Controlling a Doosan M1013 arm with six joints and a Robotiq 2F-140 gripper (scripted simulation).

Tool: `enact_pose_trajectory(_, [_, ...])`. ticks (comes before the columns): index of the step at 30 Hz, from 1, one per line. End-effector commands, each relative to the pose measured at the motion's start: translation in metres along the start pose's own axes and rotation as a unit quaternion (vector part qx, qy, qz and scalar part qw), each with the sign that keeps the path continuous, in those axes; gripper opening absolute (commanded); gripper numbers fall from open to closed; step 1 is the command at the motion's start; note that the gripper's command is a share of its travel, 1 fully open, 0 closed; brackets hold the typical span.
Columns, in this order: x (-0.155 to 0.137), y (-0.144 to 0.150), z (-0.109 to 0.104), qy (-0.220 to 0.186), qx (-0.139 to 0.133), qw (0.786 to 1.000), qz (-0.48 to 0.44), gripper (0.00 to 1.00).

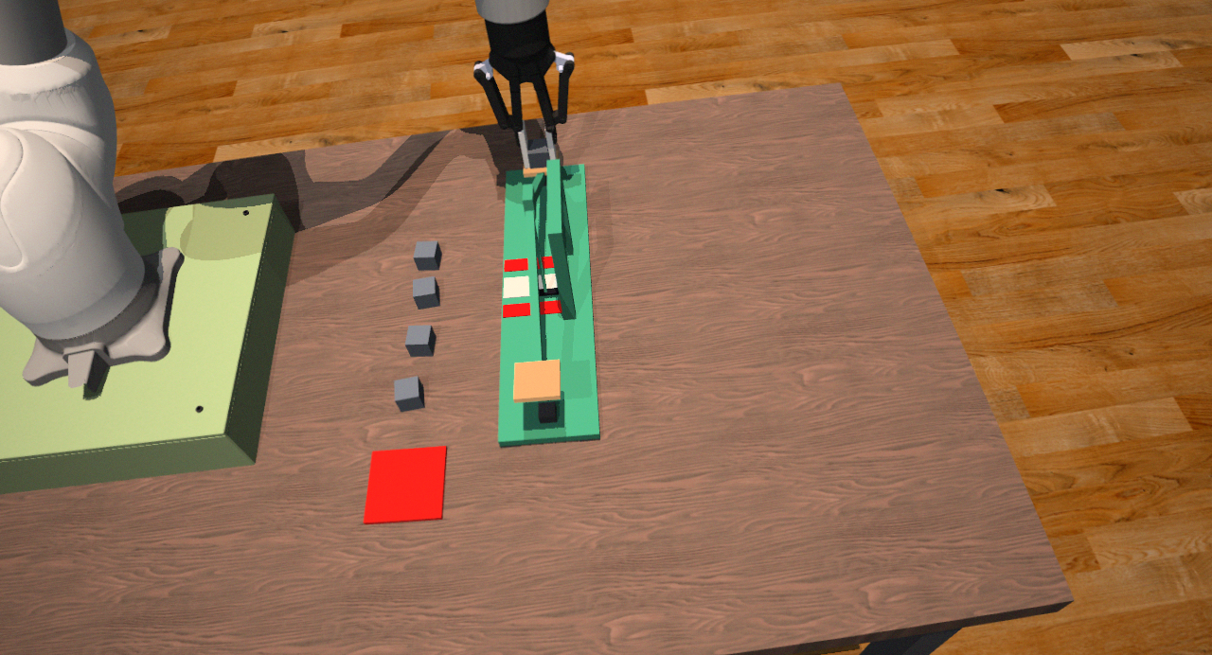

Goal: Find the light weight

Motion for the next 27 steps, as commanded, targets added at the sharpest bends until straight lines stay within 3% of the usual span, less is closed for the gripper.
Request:
enact_pose_trajectory(1, [0.002, 0.0, 0.003, 0.0, 0.0, 1.0, 0.0, 0.24])
enact_pose_trajectory(27, [0.011, 0.001, 0.015, 0.0, 0.0, 1.0, 0.0, 0.24])
Point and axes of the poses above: the point where the finger pads meet when closed, its own z axis out along the fingers, its own y axis across the jaws, x = y × z, the point moved 2 cm from there along -z, back along the fingers, and after that the axes turned 3 degrees about -z, right-handed, at the moved point
